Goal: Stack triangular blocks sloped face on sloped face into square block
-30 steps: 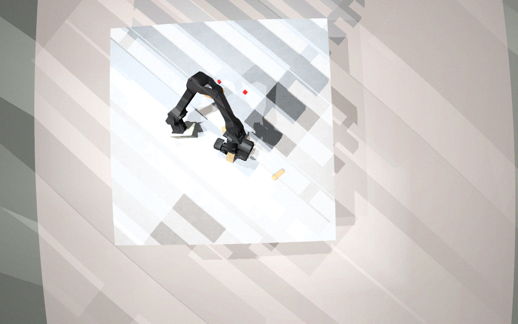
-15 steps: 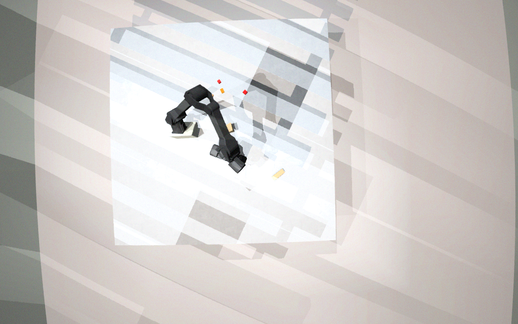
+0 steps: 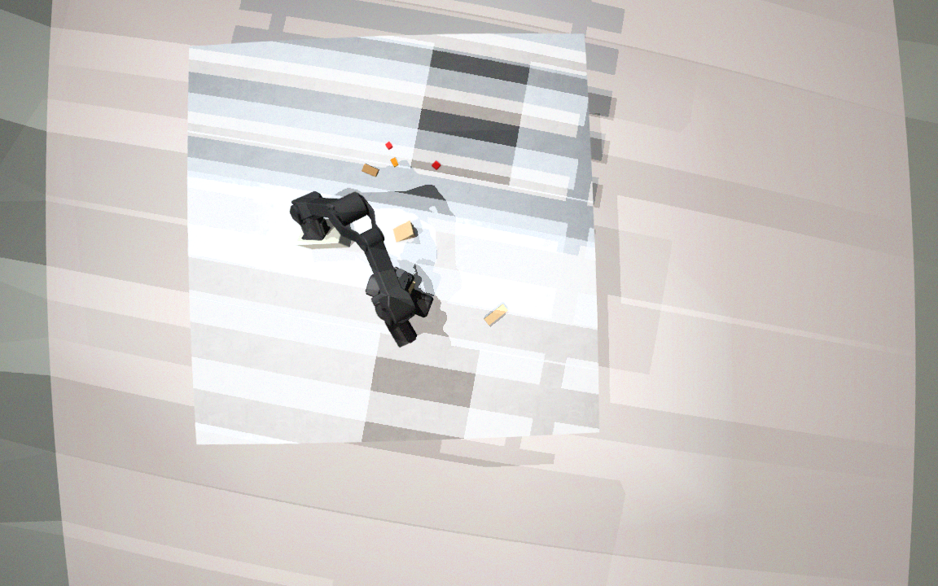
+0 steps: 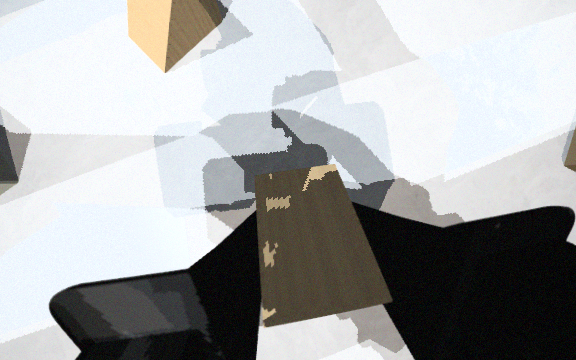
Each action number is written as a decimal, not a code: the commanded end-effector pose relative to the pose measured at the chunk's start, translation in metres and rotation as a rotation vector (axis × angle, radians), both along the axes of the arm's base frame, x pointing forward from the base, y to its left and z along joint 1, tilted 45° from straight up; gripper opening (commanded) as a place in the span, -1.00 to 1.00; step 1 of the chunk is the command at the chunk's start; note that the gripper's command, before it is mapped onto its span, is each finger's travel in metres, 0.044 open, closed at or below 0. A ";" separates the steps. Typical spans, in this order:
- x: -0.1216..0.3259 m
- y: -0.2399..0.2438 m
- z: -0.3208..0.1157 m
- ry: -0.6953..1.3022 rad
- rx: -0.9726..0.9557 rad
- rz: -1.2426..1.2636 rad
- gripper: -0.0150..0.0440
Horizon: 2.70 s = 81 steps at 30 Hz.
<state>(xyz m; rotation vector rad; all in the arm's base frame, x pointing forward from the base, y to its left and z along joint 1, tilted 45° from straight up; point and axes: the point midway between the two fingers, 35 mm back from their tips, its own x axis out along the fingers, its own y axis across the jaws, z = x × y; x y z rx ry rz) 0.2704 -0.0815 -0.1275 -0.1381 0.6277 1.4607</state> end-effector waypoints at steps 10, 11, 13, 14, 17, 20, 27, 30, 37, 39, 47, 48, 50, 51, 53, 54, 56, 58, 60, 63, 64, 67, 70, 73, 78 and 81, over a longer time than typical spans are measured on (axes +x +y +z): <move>-0.006 -0.018 -0.015 -0.033 0.289 -0.099 -0.49; -0.006 -0.018 -0.015 -0.033 0.289 -0.099 -0.49; -0.006 -0.018 -0.015 -0.033 0.289 -0.099 -0.49; -0.006 -0.018 -0.015 -0.033 0.289 -0.099 -0.49; -0.007 -0.016 -0.015 -0.026 0.278 -0.092 -0.31; -0.007 -0.016 -0.015 -0.026 0.278 -0.092 -0.05; -0.007 -0.016 -0.015 -0.026 0.278 -0.092 0.58; -0.007 -0.016 -0.015 -0.026 0.278 -0.092 0.84; -0.007 -0.016 -0.015 -0.026 0.278 -0.092 1.00; -0.007 -0.016 -0.015 -0.026 0.278 -0.092 1.00; 0.000 -0.060 0.034 -0.036 0.173 -0.158 1.00; 0.000 -0.069 0.046 -0.037 0.149 -0.175 1.00; 0.000 -0.080 0.061 -0.037 0.118 -0.197 1.00; 0.000 -0.082 0.063 -0.037 0.114 -0.200 1.00; 0.000 -0.082 0.063 -0.037 0.114 -0.200 1.00; 0.000 -0.082 0.063 -0.037 0.114 -0.200 1.00; 0.003 -0.080 0.060 -0.055 0.105 -0.185 1.00; 0.002 -0.065 0.057 0.001 0.030 -0.089 1.00; 0.000 -0.046 0.053 0.078 -0.107 0.044 1.00; -0.002 -0.025 0.047 0.165 -0.351 0.199 1.00; -0.001 -0.020 0.046 0.183 -0.441 0.237 1.00; 0.003 -0.008 0.045 0.204 -0.725 0.308 1.00; 0.012 0.002 0.051 0.172 -0.995 0.308 1.00; 0.015 0.005 0.053 0.157 -1.055 0.300 1.00; 0.015 0.005 0.053 0.157 -1.055 0.300 1.00; 0.015 0.005 0.053 0.157 -1.055 0.300 1.00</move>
